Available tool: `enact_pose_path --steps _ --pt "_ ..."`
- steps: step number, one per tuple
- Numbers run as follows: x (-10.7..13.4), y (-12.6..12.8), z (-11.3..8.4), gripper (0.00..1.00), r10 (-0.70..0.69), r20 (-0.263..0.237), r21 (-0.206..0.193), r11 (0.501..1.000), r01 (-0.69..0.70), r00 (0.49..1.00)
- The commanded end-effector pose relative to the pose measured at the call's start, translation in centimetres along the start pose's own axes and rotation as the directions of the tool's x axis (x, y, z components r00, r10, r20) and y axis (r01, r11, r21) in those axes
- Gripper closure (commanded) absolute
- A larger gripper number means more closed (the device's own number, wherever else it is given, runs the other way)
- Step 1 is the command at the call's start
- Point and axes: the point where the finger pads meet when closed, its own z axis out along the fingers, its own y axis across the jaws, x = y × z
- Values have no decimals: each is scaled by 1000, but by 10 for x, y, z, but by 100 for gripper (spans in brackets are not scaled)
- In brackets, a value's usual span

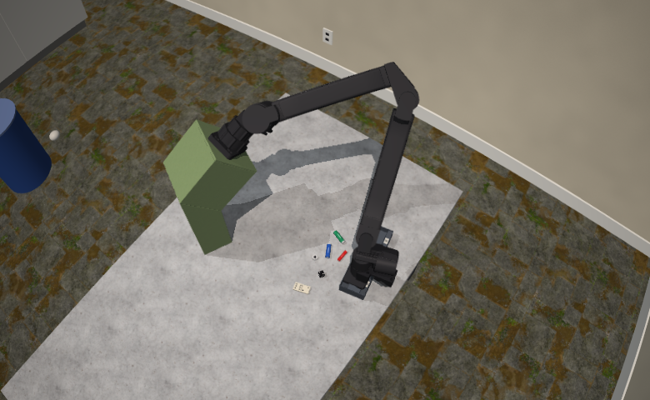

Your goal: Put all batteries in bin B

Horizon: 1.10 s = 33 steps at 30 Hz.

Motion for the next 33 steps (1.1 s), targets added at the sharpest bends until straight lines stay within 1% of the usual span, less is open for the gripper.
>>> enact_pose_path --steps 1,33 --pt "9 0 9 91 7 -13 -2 1000 -7 1000" --pt "10 1 9 91 7 -14 -2 1000 -7 1000"
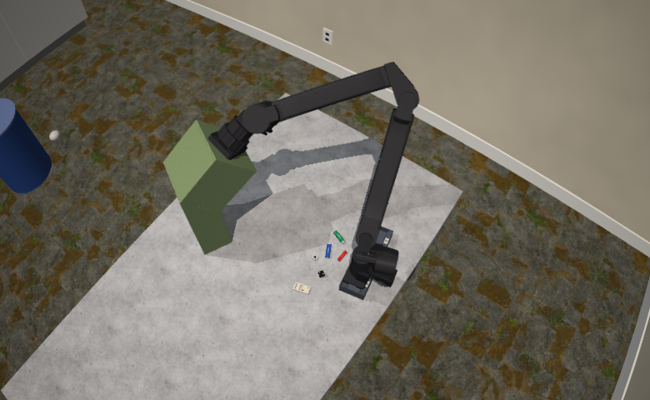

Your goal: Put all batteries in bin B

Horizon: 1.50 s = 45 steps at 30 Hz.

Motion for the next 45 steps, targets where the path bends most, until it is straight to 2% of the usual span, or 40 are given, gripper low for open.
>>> enact_pose_path --steps 1,4,7,14,17,27,31,44,45 --pt "10 1 9 91 5 -14 -3 1000 -5 1000" --pt "16 -3 4 91 13 -30 2 1000 -13 999" --pt "-5 -6 -19 91 5 15 10 1000 -5 1000" --pt "-6 -6 -28 91 3 17 9 1000 -3 1000" --pt "-7 0 -25 91 -9 13 3 1000 9 1000" --pt "-5 -6 -42 91 4 17 10 1000 -4 1000" --pt "-7 6 -35 91 -18 7 -2 1000 18 1000" --pt "-13 5 -38 91 -14 15 1 1000 14 1000" --pt "-8 -4 -49 91 4 17 9 1000 -4 1000"
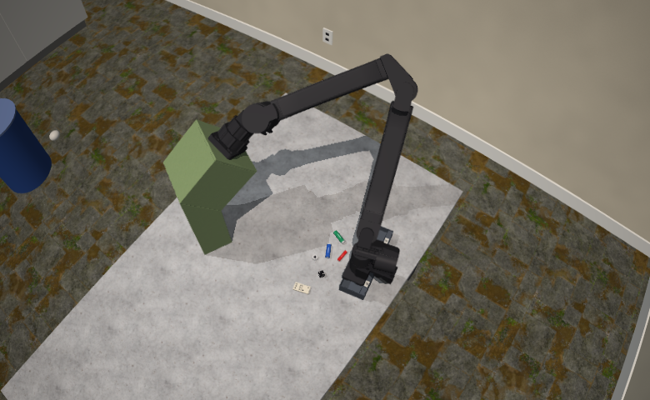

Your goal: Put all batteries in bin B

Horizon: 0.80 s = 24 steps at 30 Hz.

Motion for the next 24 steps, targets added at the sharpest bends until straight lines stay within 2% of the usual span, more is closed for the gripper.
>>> enact_pose_path --steps 1,3,9,12,20,24 --pt "-12 -3 -26 91 -6 31 9 1000 5 999" --pt "-12 -3 -34 91 -6 31 9 1000 6 999" --pt "-18 -2 -42 91 -12 38 11 1000 12 999" --pt "-13 14 -30 91 -37 16 -6 999 37 999" --pt "-9 53 -30 91 -12 14 -3 1000 12 1000" --pt "-10 63 -30 91 -9 11 -3 1000 9 1000"
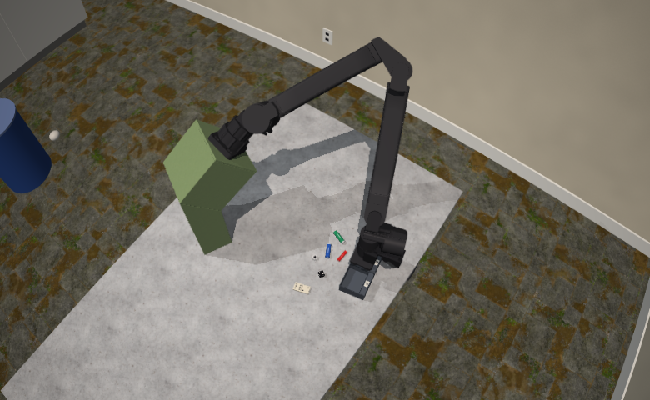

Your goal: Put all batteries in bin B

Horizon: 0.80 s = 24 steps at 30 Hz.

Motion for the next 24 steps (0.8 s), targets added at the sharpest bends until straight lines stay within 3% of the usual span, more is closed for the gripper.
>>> enact_pose_path --steps 1,9,12,24 --pt "-6 24 -7 91 8 9 -4 1000 -8 1000" --pt "-12 56 -7 91 2 18 -7 1000 -2 1000" --pt "-9 48 8 91 6 13 -6 1000 -6 1000" --pt "-8 48 35 91 8 11 -6 1000 -8 1000"
